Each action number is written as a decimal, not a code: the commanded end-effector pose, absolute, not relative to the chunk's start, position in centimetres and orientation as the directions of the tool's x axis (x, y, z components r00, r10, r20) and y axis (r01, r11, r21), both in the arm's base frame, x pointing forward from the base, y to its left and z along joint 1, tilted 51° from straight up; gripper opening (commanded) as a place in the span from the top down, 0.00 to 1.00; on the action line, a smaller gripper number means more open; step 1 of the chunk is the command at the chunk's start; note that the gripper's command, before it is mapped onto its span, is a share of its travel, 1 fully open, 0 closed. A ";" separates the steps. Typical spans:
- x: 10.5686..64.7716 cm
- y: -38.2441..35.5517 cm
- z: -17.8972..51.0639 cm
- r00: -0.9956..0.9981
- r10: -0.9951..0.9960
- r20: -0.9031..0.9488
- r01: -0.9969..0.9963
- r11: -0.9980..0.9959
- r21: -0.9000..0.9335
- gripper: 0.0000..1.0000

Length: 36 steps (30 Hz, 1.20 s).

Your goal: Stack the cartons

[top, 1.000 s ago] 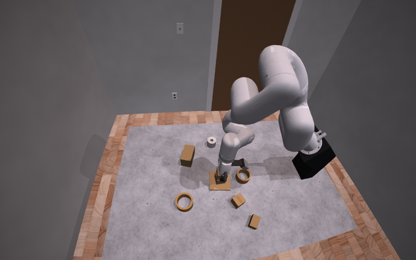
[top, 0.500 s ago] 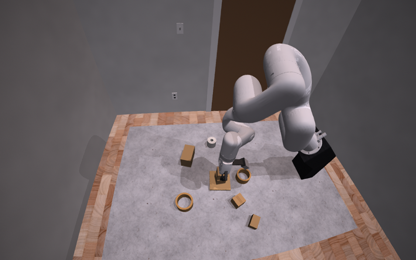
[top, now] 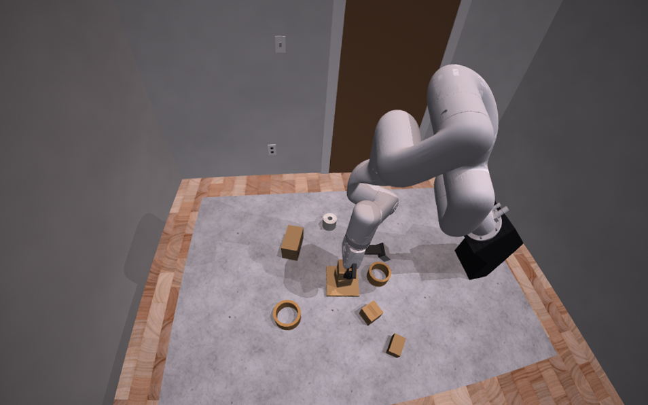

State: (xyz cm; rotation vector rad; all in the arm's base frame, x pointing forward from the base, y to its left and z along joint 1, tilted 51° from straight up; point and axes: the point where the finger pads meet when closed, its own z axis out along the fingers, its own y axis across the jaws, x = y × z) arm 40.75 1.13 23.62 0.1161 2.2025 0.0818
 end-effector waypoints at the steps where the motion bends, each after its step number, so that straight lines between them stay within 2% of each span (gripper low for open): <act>1: 40.3 1.1 24.1 -0.626 0.113 -0.771 0.039 0.993 0.114 0.00; 36: 38.6 0.8 25.5 -0.626 0.113 -0.771 0.040 0.993 0.114 0.00</act>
